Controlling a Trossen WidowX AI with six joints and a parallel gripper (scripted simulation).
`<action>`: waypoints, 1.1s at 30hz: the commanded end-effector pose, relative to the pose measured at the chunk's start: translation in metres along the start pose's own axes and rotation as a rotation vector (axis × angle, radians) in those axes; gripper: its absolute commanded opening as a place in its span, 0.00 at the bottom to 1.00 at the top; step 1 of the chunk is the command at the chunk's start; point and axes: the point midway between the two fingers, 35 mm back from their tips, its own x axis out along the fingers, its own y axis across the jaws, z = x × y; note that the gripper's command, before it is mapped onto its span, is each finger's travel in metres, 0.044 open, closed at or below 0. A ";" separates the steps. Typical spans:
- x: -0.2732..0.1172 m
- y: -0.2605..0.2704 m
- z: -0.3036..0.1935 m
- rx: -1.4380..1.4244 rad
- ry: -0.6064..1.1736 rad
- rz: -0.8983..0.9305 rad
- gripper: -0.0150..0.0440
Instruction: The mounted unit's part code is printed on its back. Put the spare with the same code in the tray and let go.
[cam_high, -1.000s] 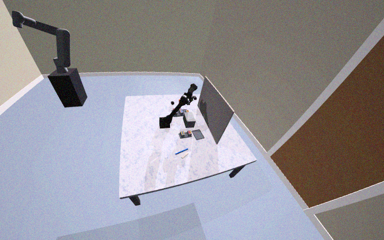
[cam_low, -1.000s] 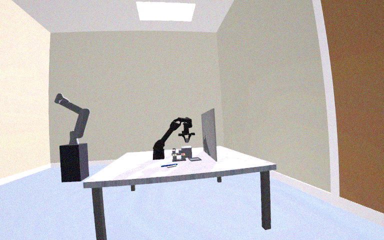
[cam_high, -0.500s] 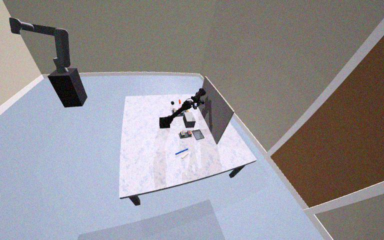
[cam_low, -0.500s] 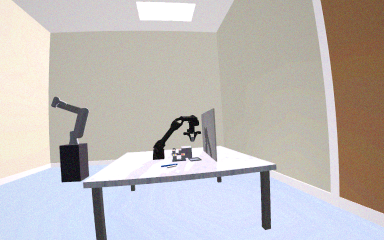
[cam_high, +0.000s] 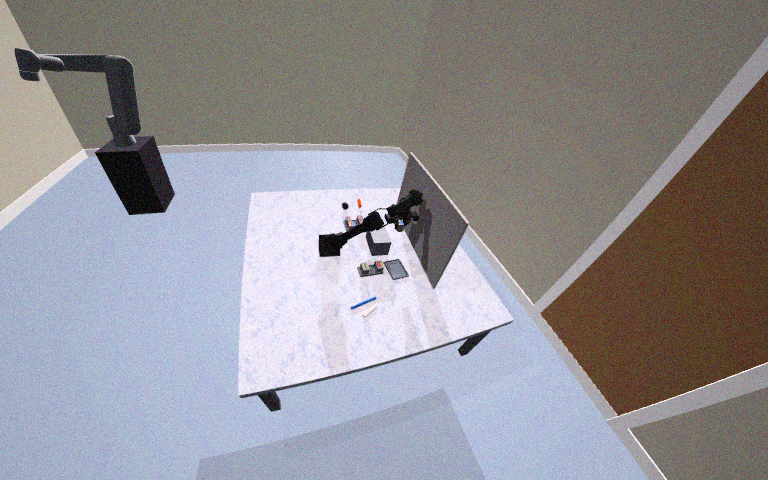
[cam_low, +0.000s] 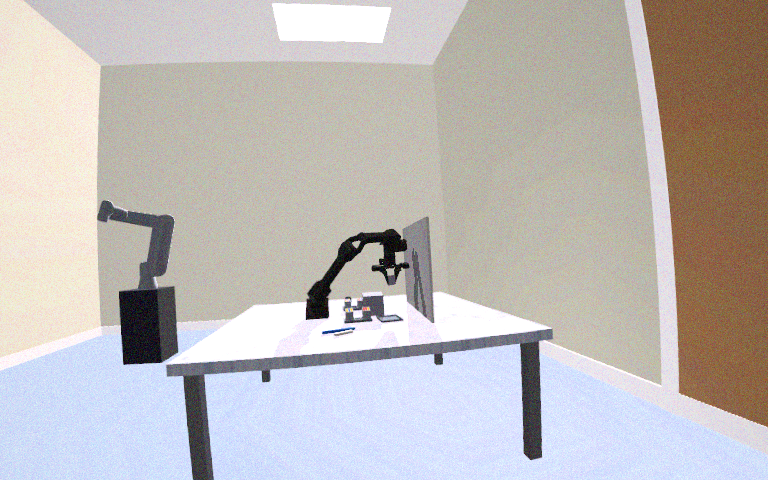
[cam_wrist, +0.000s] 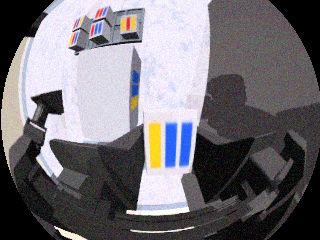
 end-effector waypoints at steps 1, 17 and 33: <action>0.002 0.004 -0.035 0.000 0.013 -0.001 0.25; 0.006 0.041 -0.151 0.002 0.059 0.021 0.25; 0.012 0.049 -0.168 0.003 0.067 0.027 0.25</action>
